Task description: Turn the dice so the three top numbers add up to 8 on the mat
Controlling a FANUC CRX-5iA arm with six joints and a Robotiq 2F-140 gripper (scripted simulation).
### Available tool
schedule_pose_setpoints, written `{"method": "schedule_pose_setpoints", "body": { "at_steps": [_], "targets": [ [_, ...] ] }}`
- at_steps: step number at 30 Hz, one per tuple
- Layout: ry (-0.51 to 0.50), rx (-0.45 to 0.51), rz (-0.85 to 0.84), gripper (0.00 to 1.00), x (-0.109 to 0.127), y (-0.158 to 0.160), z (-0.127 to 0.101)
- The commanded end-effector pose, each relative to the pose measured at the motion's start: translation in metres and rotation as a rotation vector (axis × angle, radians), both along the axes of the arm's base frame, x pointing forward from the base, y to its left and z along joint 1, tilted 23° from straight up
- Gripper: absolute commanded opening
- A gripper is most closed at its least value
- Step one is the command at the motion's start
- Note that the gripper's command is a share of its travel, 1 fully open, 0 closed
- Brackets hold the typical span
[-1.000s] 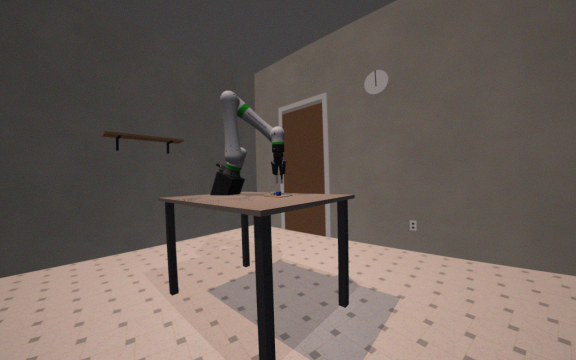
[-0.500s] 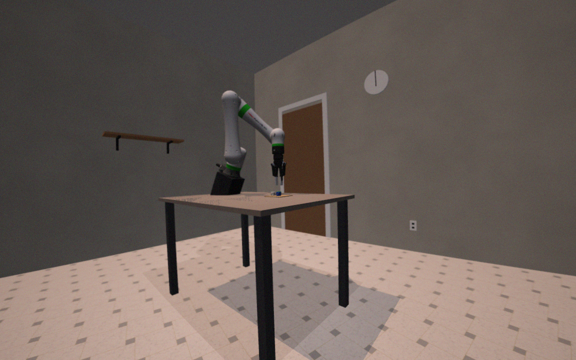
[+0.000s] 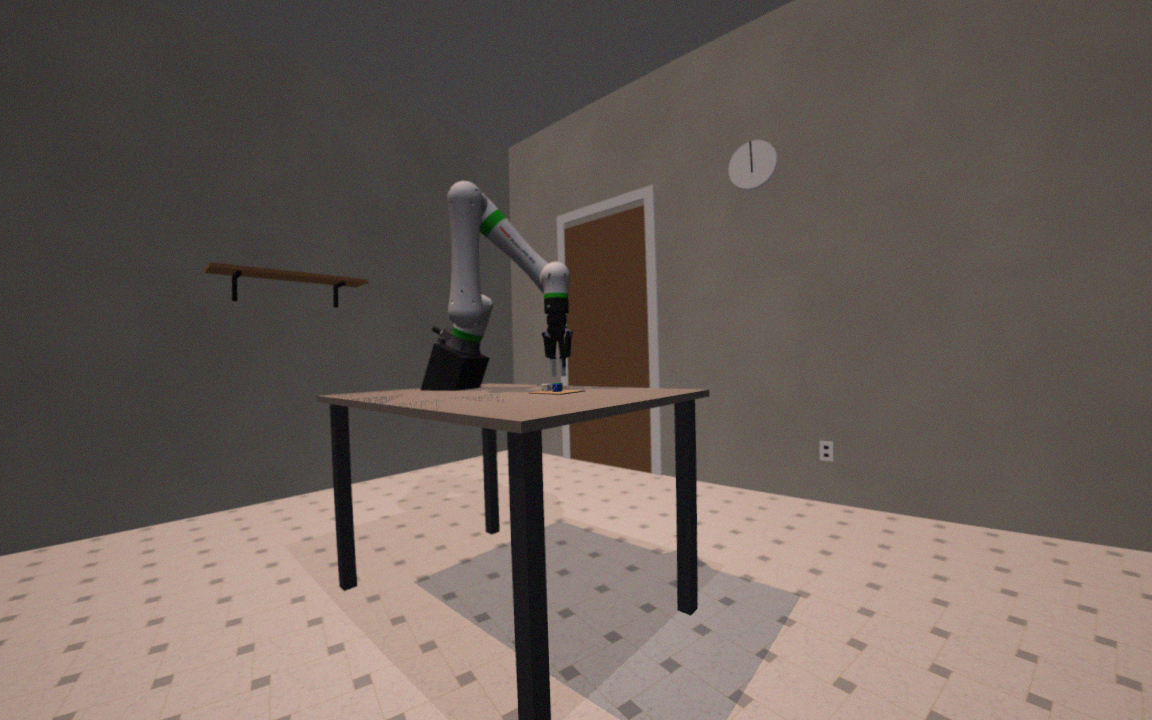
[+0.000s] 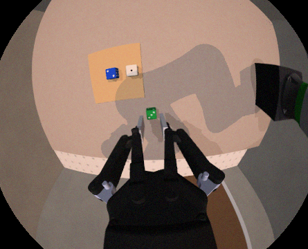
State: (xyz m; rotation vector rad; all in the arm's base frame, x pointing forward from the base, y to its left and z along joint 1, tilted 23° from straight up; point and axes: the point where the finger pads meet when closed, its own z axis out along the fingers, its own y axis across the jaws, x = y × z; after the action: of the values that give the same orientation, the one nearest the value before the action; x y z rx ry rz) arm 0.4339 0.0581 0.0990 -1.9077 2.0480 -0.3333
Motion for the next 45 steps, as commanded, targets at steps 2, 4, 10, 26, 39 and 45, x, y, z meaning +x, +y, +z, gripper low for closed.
{"method": "schedule_pose_setpoints", "body": {
  "at_steps": [2,4,10,26,39,45],
  "targets": [
    [0.0,0.0,0.0,0.25,0.001,0.0,-0.003],
    [0.0,0.0,0.0,0.25,0.002,0.0,-0.005],
    [0.0,0.0,0.0,0.25,0.005,0.001,-0.011],
    [0.0,0.0,0.0,0.25,0.007,0.001,-0.016],
    [0.0,0.0,0.0,0.25,0.007,0.001,-0.016],
    [0.0,0.0,0.0,0.25,0.007,0.001,-0.016]
  ]
}}
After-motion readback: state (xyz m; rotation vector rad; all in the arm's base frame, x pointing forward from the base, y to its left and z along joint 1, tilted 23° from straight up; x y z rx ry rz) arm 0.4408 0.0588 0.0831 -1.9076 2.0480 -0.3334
